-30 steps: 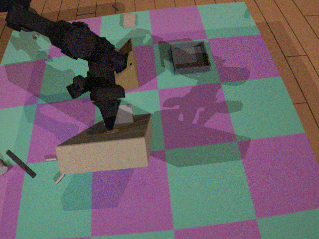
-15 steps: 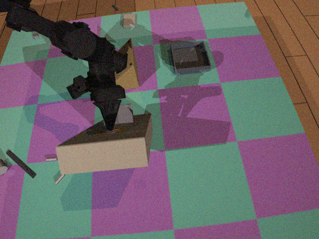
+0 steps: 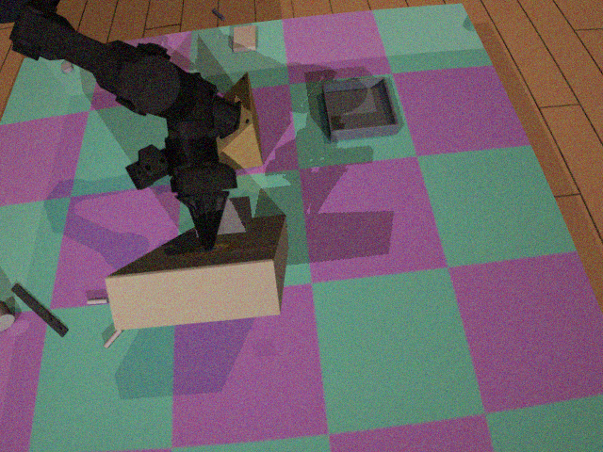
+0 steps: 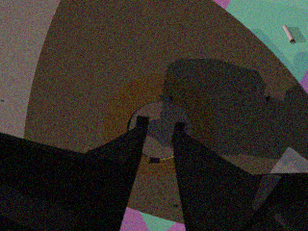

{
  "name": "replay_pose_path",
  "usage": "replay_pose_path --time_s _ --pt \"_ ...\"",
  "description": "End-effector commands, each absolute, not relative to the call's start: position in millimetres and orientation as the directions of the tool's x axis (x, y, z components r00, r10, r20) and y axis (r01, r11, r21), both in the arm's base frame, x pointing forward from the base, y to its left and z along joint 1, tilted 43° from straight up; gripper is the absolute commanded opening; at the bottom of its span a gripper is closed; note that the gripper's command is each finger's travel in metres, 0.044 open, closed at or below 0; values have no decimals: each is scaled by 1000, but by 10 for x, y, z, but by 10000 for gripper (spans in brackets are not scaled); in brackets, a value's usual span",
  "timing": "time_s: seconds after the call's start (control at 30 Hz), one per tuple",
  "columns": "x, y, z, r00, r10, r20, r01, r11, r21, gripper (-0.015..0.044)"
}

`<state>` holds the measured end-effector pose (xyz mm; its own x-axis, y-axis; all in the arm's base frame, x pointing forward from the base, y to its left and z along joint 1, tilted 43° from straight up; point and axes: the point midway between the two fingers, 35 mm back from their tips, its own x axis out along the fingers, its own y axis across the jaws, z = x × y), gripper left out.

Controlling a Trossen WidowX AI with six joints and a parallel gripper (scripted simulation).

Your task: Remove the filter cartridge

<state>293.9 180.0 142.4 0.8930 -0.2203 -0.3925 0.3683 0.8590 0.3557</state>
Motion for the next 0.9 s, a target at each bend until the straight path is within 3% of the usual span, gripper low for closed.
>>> replay_pose_path --time_s 0.0,0.87 --pt "2942 1803 1412 893 -218 -394 366 861 352 102" --pt "3045 1778 1368 893 -218 -394 366 861 353 102"
